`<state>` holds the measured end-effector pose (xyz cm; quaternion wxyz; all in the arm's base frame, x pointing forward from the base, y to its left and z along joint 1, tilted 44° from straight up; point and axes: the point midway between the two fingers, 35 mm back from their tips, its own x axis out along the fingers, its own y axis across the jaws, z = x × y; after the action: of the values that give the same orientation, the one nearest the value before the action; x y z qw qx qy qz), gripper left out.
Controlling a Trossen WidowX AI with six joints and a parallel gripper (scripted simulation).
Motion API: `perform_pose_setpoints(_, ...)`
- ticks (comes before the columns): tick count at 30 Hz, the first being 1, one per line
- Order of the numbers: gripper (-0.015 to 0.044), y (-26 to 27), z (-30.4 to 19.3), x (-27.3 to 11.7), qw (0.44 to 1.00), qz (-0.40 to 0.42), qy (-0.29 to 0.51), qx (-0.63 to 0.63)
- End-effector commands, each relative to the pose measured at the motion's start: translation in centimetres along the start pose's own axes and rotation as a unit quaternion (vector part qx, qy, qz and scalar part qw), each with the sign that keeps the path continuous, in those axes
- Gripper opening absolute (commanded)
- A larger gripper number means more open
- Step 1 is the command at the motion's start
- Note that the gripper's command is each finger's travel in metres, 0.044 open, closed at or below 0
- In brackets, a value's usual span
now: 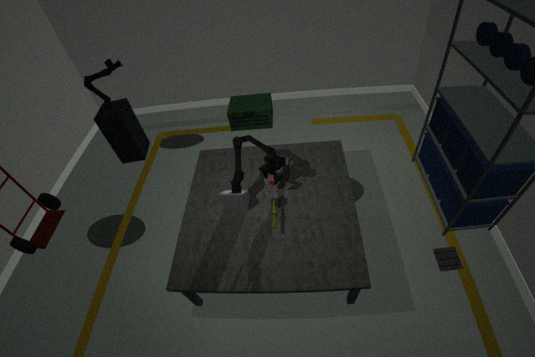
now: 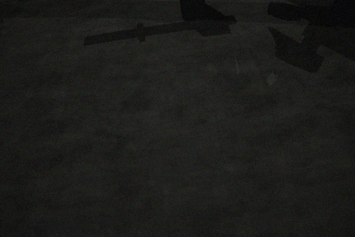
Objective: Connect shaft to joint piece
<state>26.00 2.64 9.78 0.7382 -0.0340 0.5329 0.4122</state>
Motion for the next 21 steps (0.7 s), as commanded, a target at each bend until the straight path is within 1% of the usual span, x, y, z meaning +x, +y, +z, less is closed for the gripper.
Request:
perform_pose_setpoints(1,0.044,-0.3,-0.1,-1.7,0.998,0.003,-0.011,0.063)
perform_pose_setpoints(11,0.044,-0.4,-1.0,-5.7,0.973,0.021,-0.036,0.229)
perform_pose_setpoints(21,0.044,-0.1,-2.0,-9.7,0.919,0.046,-0.065,0.387)
